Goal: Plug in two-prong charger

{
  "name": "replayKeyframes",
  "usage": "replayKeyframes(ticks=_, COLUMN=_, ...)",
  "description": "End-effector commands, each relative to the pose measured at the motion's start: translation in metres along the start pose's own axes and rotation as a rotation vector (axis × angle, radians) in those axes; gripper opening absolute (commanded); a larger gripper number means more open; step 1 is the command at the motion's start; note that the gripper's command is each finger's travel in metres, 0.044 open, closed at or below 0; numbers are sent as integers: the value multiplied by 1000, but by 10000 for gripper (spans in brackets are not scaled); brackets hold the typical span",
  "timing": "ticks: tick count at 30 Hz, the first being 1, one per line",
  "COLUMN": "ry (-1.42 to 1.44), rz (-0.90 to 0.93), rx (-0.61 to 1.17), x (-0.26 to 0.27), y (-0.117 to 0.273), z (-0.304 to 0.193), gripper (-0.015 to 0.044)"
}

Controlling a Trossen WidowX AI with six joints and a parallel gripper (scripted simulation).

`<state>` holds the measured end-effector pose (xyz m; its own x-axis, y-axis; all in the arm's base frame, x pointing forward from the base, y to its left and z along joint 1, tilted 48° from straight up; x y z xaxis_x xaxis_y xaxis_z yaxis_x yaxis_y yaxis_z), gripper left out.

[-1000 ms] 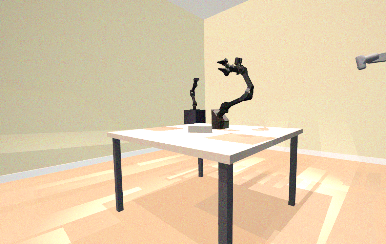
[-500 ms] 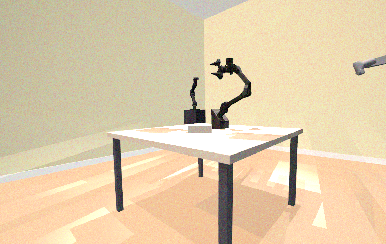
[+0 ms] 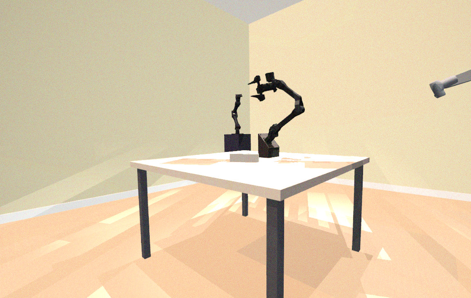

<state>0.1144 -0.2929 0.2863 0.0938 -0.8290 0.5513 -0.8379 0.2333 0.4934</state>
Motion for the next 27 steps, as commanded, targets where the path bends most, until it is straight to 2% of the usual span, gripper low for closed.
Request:
replayKeyframes(ticks=1, ry=79, rz=-50, rx=3, x=-7, y=-16, z=7, gripper=440)
replayKeyframes(ticks=27, ry=637, rz=-380, rx=161, x=-75, y=-111, z=18, gripper=440)
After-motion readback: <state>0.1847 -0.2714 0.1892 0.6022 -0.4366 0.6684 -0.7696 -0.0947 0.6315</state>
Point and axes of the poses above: the point midway between the two fingers, 35 mm back from their tips, its own y axis back along the fingers, its own x axis across the jaws, z = x × y, the point moved 5 cm from there along y, back along the fingers, and after that the axes turned 4 degrees about y, right-handed, at the moved point
